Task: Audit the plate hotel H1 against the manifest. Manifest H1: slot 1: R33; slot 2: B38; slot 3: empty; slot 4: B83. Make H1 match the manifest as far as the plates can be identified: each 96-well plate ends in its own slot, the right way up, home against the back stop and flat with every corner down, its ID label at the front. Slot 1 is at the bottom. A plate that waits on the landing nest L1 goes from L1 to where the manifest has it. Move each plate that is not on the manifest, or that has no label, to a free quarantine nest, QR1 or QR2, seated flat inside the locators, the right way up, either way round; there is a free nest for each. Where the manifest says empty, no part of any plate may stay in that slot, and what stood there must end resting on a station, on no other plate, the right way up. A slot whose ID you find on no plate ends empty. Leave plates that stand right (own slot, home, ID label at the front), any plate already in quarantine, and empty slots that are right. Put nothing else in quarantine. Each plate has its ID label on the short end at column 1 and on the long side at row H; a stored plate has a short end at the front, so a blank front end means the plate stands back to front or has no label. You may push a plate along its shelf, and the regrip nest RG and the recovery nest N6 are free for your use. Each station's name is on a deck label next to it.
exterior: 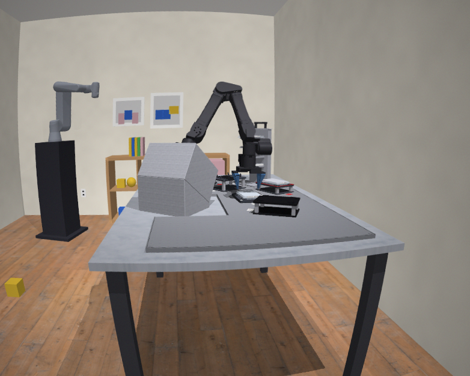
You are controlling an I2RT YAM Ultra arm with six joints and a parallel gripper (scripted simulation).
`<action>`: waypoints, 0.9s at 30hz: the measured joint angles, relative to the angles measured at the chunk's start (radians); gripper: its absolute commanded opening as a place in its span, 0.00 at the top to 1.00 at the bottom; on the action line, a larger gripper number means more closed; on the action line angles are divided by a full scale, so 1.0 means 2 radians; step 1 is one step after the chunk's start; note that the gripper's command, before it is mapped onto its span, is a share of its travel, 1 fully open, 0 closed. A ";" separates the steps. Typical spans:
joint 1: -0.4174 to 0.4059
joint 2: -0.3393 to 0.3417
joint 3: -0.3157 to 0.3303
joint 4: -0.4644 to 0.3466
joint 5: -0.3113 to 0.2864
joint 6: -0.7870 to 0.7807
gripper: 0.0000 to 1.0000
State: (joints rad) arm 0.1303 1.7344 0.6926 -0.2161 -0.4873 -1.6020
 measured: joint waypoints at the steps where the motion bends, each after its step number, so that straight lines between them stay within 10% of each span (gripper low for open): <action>1: 0.001 0.002 0.000 0.003 0.000 0.001 0.00; 27: 0.026 0.057 0.000 0.075 0.008 0.029 0.00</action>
State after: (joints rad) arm 0.1829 1.8484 0.6933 -0.0662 -0.4706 -1.5436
